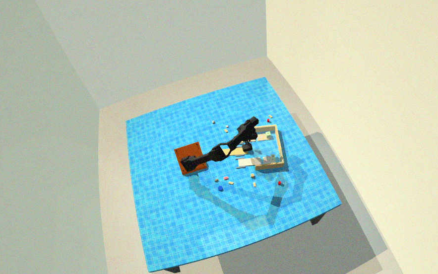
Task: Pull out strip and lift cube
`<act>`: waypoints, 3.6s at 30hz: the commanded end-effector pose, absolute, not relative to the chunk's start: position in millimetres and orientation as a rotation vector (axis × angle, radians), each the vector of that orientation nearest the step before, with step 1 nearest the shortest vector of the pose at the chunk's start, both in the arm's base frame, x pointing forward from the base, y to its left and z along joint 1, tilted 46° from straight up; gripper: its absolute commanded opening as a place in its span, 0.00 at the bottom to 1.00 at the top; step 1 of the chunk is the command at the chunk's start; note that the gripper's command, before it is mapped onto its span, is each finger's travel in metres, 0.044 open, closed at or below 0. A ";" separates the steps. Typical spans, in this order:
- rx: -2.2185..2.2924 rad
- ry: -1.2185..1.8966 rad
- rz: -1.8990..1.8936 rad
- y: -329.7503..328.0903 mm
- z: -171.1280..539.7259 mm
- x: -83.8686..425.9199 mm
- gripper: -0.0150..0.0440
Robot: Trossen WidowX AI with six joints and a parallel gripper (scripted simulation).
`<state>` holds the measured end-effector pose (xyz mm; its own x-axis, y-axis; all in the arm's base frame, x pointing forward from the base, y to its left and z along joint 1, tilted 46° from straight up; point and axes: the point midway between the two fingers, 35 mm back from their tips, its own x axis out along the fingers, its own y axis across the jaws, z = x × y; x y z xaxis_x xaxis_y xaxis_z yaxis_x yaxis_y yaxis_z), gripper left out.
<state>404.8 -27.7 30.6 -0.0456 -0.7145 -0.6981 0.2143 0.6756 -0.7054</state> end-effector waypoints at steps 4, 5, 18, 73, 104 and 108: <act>-0.453 1.431 -0.794 -37.0 22.5 405.6 0.68; -0.453 1.431 -0.794 -38.2 21.4 405.6 0.68; -0.453 1.430 -0.795 -53.4 6.6 404.6 0.68; -0.455 1.436 -0.793 -21.0 21.7 315.4 0.25; -0.454 1.438 -0.792 5.9 45.7 304.6 0.25; -0.454 1.438 -0.792 5.9 45.7 304.6 0.25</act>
<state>305.0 5.4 45.6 -0.0497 -0.7176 -0.6947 0.2027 0.6738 -0.7105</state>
